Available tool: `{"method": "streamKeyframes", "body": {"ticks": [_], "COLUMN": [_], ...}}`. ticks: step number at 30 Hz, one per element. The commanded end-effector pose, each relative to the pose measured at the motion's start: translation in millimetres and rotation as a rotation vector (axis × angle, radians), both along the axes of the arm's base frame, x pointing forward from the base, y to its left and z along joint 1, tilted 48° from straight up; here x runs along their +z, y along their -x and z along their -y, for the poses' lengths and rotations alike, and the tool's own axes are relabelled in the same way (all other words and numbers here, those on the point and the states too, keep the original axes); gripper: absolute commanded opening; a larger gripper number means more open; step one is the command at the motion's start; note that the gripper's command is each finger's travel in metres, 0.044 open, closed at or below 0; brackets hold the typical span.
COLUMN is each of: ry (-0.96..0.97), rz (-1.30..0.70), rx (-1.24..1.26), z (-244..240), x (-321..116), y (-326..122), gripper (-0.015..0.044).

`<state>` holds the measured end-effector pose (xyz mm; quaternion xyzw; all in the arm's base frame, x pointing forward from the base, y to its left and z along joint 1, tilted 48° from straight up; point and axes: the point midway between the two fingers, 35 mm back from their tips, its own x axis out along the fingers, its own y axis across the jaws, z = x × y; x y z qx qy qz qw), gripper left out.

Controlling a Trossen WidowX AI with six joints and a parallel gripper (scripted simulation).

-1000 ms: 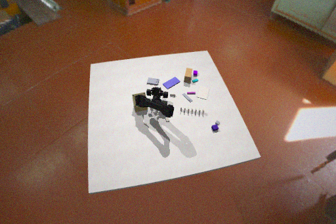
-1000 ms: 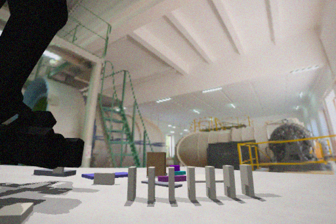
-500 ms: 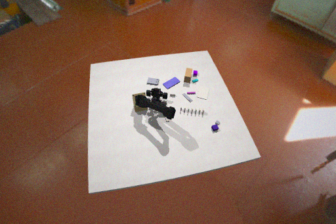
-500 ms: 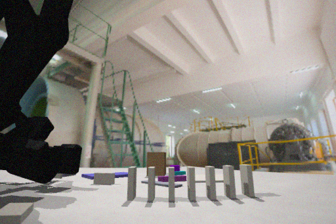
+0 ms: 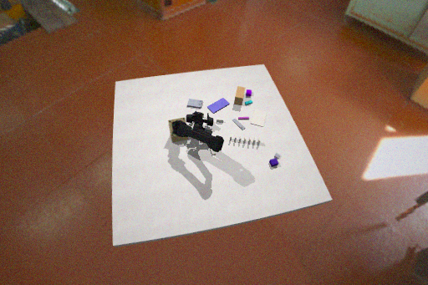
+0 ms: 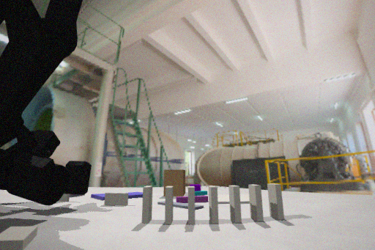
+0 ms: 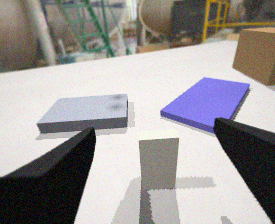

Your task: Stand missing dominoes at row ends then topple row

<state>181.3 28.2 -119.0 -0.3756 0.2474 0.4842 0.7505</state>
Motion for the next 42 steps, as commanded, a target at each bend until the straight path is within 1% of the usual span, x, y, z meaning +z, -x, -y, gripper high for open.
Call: {"method": "streamKeyframes", "body": {"ticks": [1, 7, 12, 15, 18, 23, 26, 30, 33, 36, 37, 40, 42], "ry": [0.0, 0.003, 0.001, 0.021, 0.09, 0.299, 0.438, 0.698, 0.92, 1.15, 1.183, 1.293, 1.316], "rz": [0.004, 0.002, -0.002, -0.079, -0.233, -0.452, -0.54, -0.619, -0.602, -0.503, -0.433, -0.381, -0.365], "rx": [0.003, 0.001, 0.0, -0.008, -0.029, -0.083, -0.143, -0.262, -0.35, -0.434, -0.465, -0.48, -0.484], "z": [-1, -33, -37, -41, -50, -67, -69, -69, -72, -76, -84, -84, -85], "x": [1, 29, 32, 22, 1, -24, -29, -25, -10, 15, 21, 38, 43], "y": [-1, -1, 0, -3, -9, -14, -12, -8, -7, -9, -16, -14, -14], "gripper": [0.044, 0.044, 0.044, 0.044, 0.044, 0.044, 0.044, 0.044, 0.044, 0.044, 0.044, 0.044, 0.044]}}
